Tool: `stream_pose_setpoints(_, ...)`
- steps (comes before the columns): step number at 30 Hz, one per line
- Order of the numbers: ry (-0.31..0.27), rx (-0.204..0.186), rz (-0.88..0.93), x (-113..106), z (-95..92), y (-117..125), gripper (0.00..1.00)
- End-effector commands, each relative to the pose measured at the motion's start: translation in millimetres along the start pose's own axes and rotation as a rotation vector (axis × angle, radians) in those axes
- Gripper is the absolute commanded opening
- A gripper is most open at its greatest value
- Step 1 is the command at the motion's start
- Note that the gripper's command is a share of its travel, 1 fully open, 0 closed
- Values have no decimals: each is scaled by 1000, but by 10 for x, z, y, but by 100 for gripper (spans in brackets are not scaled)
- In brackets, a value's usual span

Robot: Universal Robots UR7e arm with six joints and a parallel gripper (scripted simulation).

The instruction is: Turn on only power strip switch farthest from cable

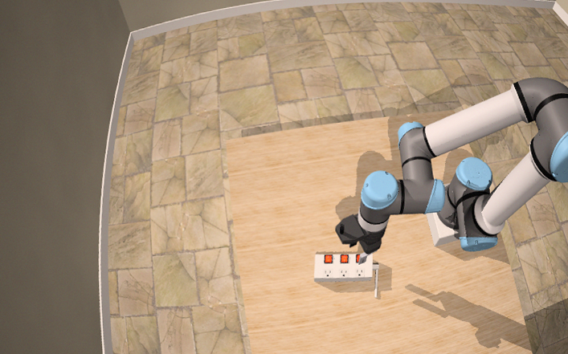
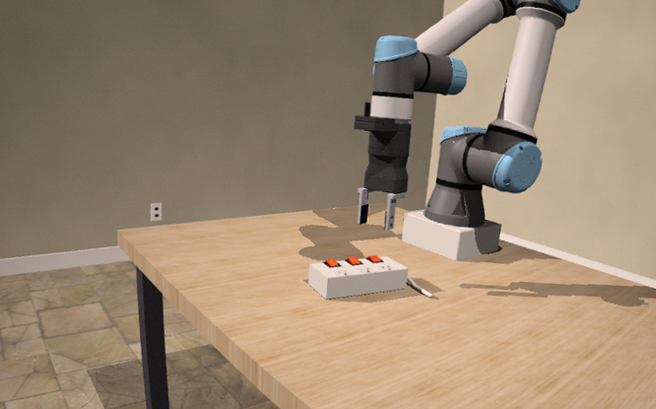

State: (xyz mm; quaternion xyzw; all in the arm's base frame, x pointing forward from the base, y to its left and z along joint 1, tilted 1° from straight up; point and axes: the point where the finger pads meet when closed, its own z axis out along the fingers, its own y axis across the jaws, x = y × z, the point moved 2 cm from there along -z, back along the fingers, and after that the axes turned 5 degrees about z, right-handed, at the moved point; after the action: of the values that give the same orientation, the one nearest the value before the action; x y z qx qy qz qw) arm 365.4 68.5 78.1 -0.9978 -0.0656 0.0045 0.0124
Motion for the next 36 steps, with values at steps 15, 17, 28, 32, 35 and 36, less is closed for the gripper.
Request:
stream_pose_setpoints(15, 2, -10, 437, -186, 150, 104, 100)
stream_pose_setpoints(17, 3, -10, 452, -194, 156, 108, 100)
stream_pose_setpoints(28, 3, -10, 466, -201, 161, 111, 0)
stream_pose_setpoints(32, 3, -10, 466, -201, 161, 111, 0)
stream_pose_setpoints(35, 3, -10, 466, -201, 161, 111, 0)
stream_pose_setpoints(36, 3, -10, 466, -201, 161, 111, 0)
